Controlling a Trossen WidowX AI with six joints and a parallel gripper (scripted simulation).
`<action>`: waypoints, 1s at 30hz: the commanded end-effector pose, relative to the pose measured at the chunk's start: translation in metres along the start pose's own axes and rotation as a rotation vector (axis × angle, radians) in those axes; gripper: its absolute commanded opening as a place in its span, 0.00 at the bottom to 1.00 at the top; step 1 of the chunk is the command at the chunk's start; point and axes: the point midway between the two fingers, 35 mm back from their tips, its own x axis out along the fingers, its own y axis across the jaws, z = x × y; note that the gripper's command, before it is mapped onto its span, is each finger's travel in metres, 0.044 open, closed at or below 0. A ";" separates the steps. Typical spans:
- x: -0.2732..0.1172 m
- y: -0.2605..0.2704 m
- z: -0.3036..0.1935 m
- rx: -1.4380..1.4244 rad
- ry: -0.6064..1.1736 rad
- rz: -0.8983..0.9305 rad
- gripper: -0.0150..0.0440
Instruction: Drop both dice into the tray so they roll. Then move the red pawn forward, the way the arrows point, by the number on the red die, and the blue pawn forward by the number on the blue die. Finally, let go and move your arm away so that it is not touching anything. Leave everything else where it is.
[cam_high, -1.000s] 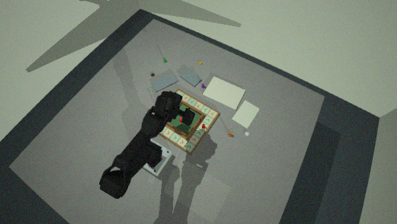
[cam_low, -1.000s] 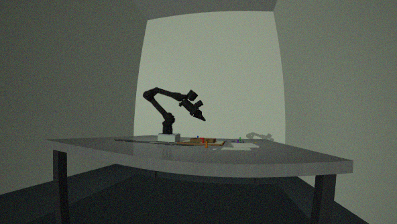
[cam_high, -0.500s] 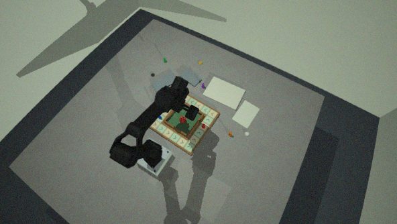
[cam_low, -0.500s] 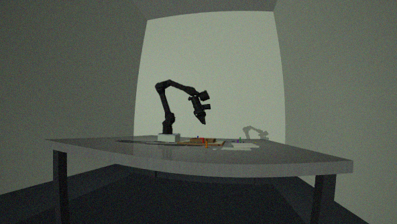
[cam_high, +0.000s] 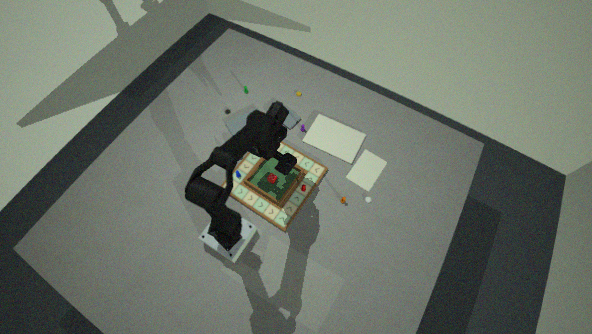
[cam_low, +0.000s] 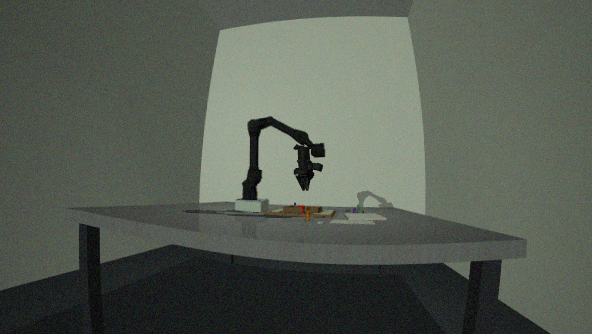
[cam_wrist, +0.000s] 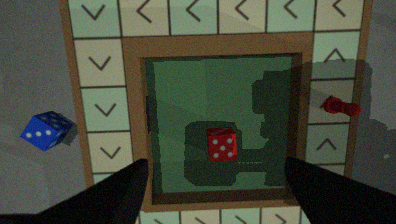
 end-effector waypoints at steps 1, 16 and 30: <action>0.009 0.046 0.009 0.160 0.030 0.014 0.73; 0.034 0.162 -0.004 0.646 0.072 -0.018 0.72; 0.043 0.161 -0.006 0.648 0.072 -0.018 0.72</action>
